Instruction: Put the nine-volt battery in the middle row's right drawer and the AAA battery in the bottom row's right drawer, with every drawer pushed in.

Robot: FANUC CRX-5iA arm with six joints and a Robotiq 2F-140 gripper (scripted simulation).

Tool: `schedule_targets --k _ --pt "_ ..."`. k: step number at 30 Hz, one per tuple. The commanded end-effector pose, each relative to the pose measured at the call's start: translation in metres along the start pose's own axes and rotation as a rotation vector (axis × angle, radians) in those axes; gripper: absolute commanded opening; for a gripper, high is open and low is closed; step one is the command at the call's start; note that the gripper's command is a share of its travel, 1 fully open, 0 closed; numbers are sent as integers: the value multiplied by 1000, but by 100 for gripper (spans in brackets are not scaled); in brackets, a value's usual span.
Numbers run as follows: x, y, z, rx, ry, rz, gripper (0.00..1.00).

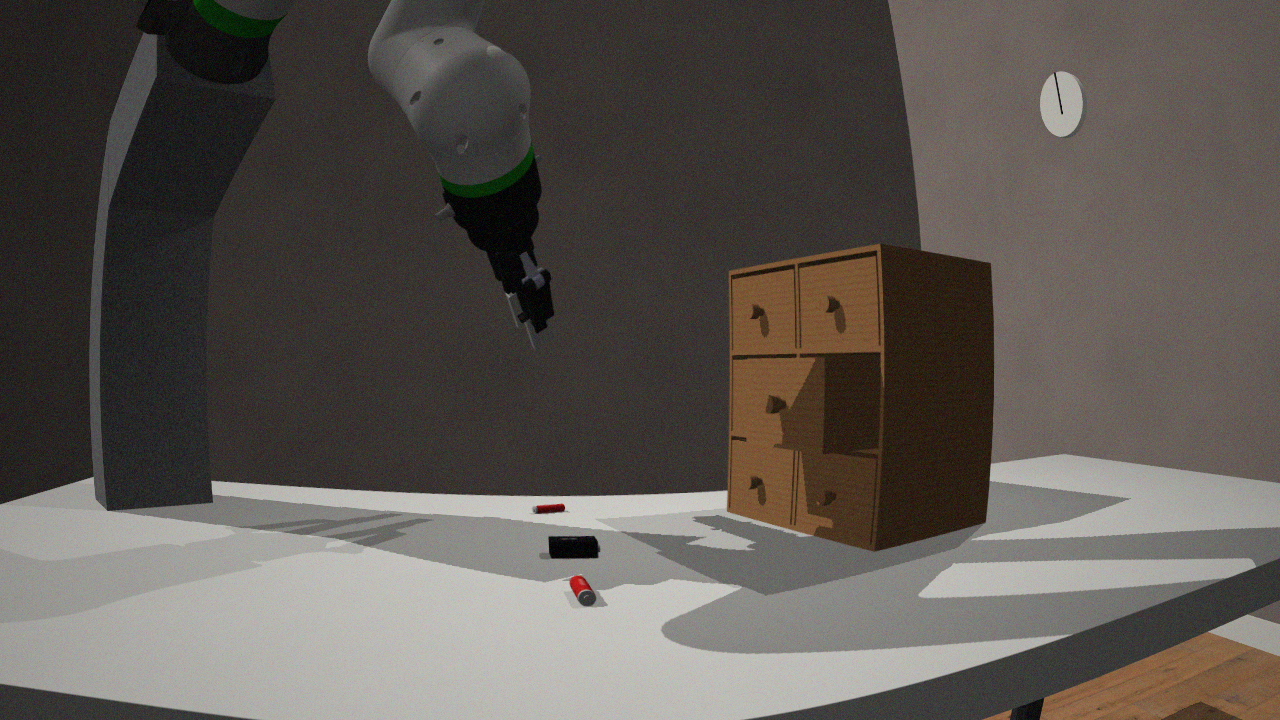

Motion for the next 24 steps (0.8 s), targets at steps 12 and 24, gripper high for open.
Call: schedule_targets --k 12,24 --pt "48 -109 34 296 111 -569 20" --pt "20 -191 84 688 154 -649 20"
Point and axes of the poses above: the point where the finger pads meet when closed, its own y axis out along the fingers, its own z axis across the jaws, x = y × z, the point moved 2 cm from there along -y, back along the fingers, and after that the axes turned 4 degrees about -y, right-handed, at the moved point
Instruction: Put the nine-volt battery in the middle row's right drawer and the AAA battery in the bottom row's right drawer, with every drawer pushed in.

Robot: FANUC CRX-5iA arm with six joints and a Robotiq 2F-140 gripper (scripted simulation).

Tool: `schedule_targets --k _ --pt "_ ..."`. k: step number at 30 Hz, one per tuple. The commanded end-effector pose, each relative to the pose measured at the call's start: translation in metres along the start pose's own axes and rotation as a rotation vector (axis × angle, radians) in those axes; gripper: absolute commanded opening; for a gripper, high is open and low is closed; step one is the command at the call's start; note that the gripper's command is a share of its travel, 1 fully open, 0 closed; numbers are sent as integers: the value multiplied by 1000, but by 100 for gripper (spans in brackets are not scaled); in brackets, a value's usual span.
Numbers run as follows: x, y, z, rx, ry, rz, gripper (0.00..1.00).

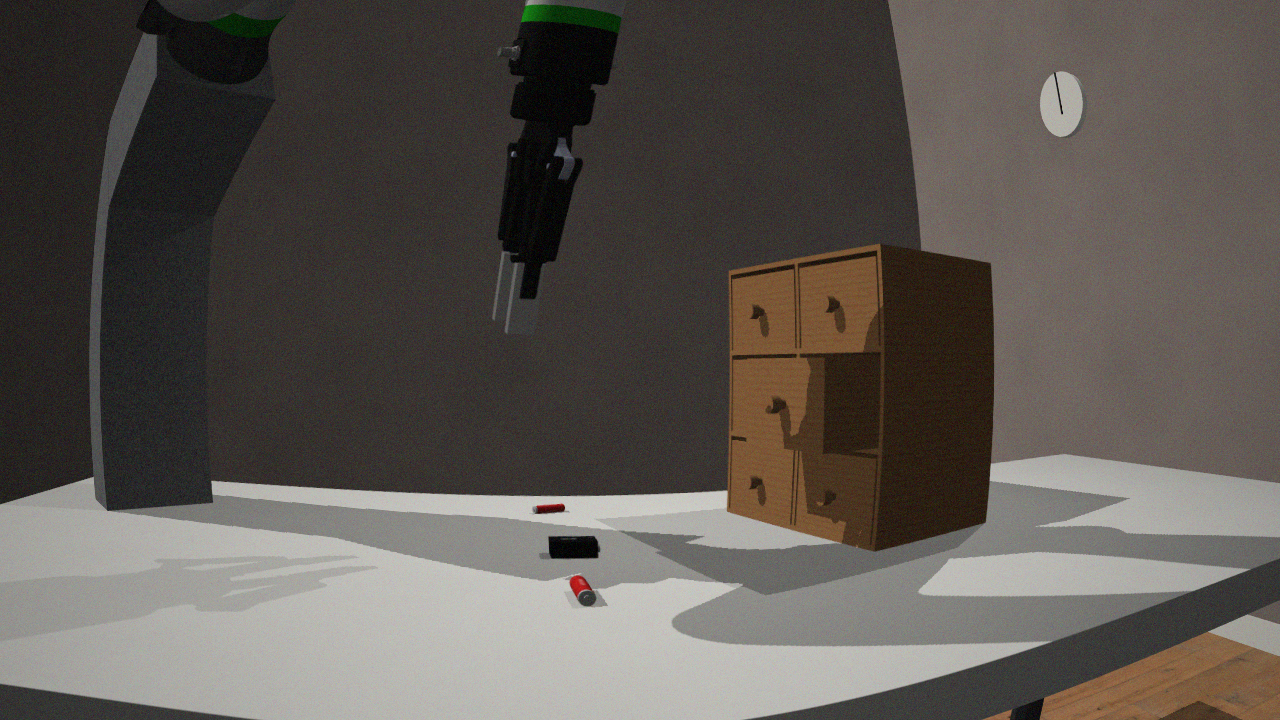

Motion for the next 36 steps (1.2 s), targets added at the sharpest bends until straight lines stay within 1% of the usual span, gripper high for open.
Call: schedule_targets --k 1,4,6,23,27,30,32,35,36 --pt "5 -27 22 270 67 -23 20" --pt "4 -41 36 356 103 -15 20" --pt "4 -45 39 370 110 -12 20" --pt "3 -45 40 373 92 -15 20" --pt "-2 -40 42 377 -26 -38 20" --pt "-9 -33 45 381 -203 -73 20" --pt "-9 -33 45 381 -203 -73 20" --pt "-18 -21 48 380 -458 -125 20" --pt "-22 -16 49 380 -505 -135 20"
Point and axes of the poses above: the point where the finger pads meet when closed, its own y axis out along the fingers, its own z axis across the jaws, x = y × z, the point moved 2 cm from there along -y, back along the fingers, and after that the axes turned 4 degrees about -y, right-handed, at the moved point
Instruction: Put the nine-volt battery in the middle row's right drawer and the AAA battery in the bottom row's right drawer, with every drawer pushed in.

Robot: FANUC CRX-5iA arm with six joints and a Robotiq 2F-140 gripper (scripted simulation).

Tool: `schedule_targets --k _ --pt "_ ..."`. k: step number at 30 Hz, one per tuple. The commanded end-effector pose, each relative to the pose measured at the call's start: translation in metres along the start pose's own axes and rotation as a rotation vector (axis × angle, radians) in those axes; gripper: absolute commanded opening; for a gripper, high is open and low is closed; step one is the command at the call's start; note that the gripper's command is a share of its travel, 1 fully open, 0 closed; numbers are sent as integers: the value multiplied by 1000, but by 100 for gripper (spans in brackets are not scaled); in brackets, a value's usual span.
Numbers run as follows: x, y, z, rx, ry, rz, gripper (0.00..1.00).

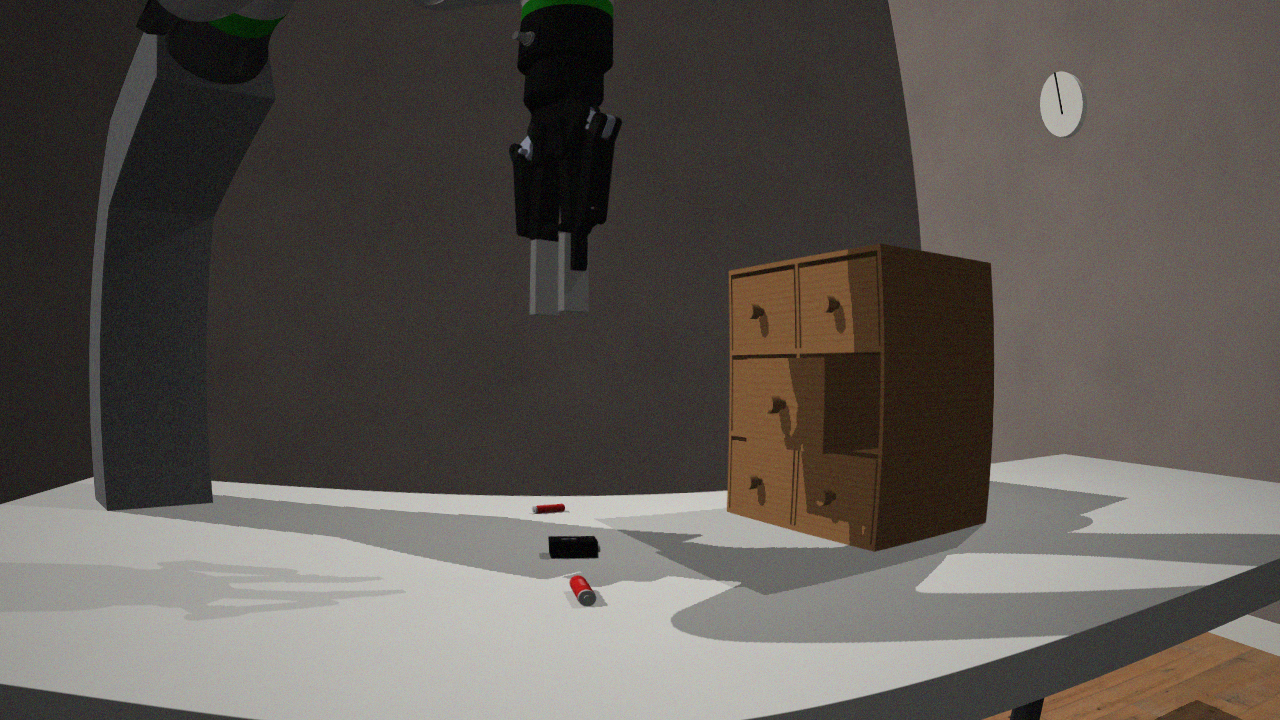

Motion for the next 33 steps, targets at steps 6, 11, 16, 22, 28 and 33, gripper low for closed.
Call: schedule_targets --k 6,11,16,22,28,33 --pt "-34 51 -3 10 -552 -9 20" --pt "-50 89 -17 7 -831 -16 20" --pt "-57 111 -28 0 -1082 -19 20" --pt "-62 140 -46 -2 -1413 -17 20" --pt "-63 149 -52 3 -1738 -10 20" --pt "-63 149 -53 12 -1977 -2 26"
Point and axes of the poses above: the point where the finger pads meet when closed, its own y axis out along the fingers, its own z axis across the jaws, x = y × z, the point moved 2 cm from there along -y, back along the fingers, and after that the axes turned 4 degrees about -y, right-handed, at the moved point
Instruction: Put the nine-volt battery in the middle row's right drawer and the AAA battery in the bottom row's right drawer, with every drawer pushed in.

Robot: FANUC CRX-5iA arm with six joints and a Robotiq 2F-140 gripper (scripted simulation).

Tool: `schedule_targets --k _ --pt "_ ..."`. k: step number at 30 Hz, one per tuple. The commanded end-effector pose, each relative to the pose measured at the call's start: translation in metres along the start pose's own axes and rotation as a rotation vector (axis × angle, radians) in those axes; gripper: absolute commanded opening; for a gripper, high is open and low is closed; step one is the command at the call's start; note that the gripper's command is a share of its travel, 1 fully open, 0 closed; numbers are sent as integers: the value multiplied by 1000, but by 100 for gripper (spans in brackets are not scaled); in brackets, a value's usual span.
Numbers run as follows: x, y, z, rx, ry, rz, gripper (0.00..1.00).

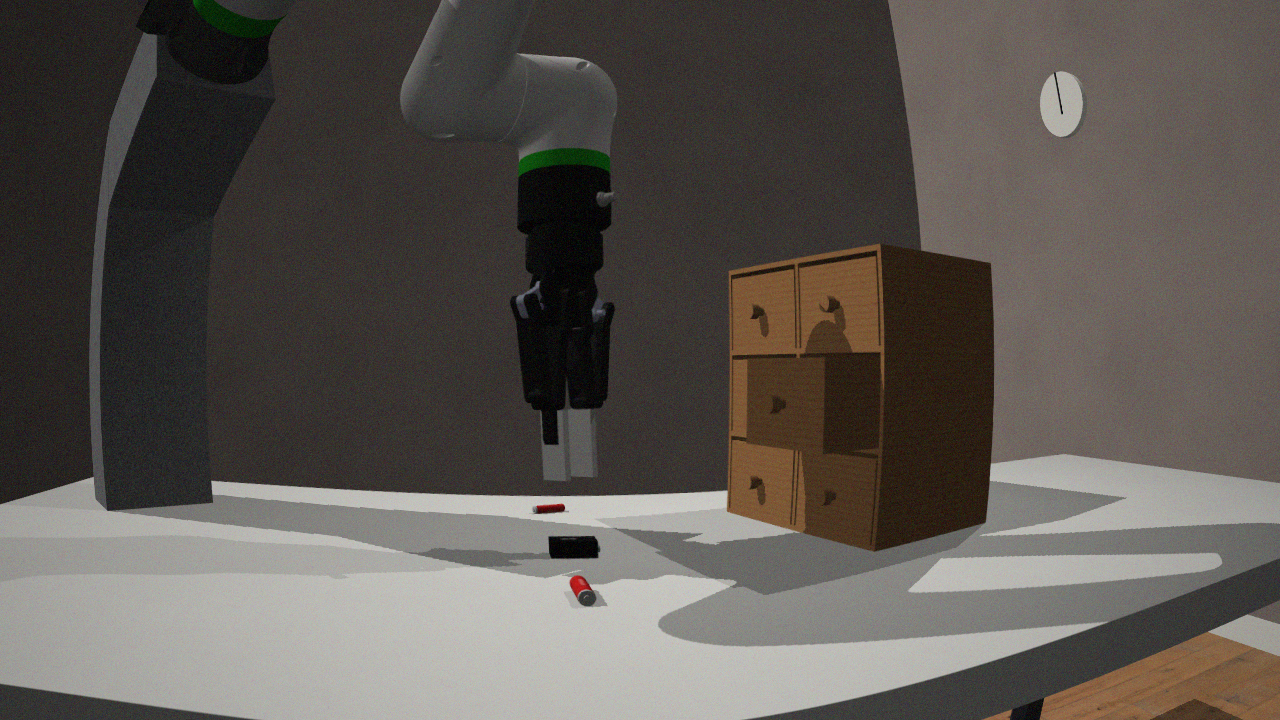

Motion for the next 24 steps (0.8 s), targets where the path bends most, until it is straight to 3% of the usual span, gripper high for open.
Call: schedule_targets --k 1,11,24 --pt "0 1 0 12 -279 15 26" --pt "1 1 0 33 -758 40 26" --pt "1 2 0 33 -762 40 26"
Point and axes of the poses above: the point where the finger pads meet when closed, its own y axis out along the fingers, its own z axis across the jaws, x = y × z, the point moved 2 cm from there along -y, back along the fingers, and after that the axes turned 4 degrees about -y, right-handed, at the moved point
